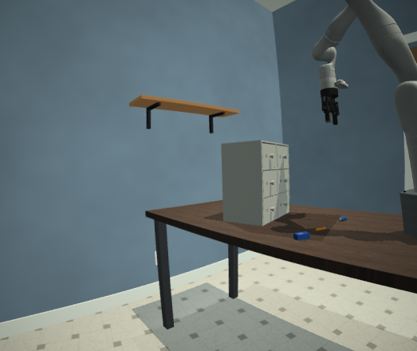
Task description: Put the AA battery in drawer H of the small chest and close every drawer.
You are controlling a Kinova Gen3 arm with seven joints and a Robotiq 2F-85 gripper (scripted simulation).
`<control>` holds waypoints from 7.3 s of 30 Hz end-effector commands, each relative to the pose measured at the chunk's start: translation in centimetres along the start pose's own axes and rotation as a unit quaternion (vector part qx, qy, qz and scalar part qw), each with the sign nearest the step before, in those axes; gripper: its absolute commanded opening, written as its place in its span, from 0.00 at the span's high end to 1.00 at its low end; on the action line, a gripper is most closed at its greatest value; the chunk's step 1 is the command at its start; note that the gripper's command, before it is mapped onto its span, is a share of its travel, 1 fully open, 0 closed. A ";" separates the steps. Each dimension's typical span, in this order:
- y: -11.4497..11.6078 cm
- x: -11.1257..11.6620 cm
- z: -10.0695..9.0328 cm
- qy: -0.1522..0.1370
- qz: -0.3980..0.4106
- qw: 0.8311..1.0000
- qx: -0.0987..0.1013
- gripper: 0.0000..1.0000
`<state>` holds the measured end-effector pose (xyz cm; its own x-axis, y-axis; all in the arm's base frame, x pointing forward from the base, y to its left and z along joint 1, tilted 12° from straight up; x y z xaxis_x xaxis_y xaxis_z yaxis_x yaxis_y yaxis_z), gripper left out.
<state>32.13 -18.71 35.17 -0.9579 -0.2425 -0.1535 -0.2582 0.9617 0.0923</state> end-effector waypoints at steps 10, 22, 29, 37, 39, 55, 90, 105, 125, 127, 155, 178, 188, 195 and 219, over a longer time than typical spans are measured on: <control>-0.1 0.7 -0.1 -0.005 0.015 1.000 -0.006 0.00; -0.2 1.0 -0.1 -0.007 0.020 1.000 -0.009 0.00; -0.2 1.0 -0.1 -0.007 0.021 1.000 -0.009 0.00; -0.2 1.0 -0.1 -0.007 0.021 1.000 -0.009 0.00; -0.2 1.0 -0.1 -0.007 0.021 1.000 -0.009 0.00; -0.2 1.0 -0.1 -0.007 0.021 1.000 -0.009 0.00; -0.1 0.9 0.2 -0.007 0.048 0.999 -0.009 0.00; 0.0 0.8 0.9 -0.007 0.108 0.994 -0.010 0.00; 0.3 0.3 2.7 -0.005 0.258 0.966 -0.010 0.00; 0.4 0.3 2.9 -0.005 0.279 0.960 -0.011 0.00; 1.1 -0.7 6.8 -0.001 0.574 0.819 -0.012 0.00; 1.7 -1.5 10.4 0.002 0.793 0.610 -0.011 0.00; 2.0 -1.9 12.1 0.004 0.873 0.487 -0.011 0.00; 2.2 -2.1 12.9 0.005 0.905 0.426 -0.011 0.00; 2.7 -2.8 15.8 0.007 0.980 0.199 -0.009 0.00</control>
<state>36.04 -13.64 20.62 0.7701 0.6048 0.2028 0.6221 -0.7824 -0.0286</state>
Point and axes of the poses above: the point where the finger pads meet when closed, its own z axis out along the fingers, its own y axis across the jaws, x = y × z, the point moved 7 cm from there along -z, back along the fingers, and after that the axes turned 15 degrees about -z, right-handed, at the moved point
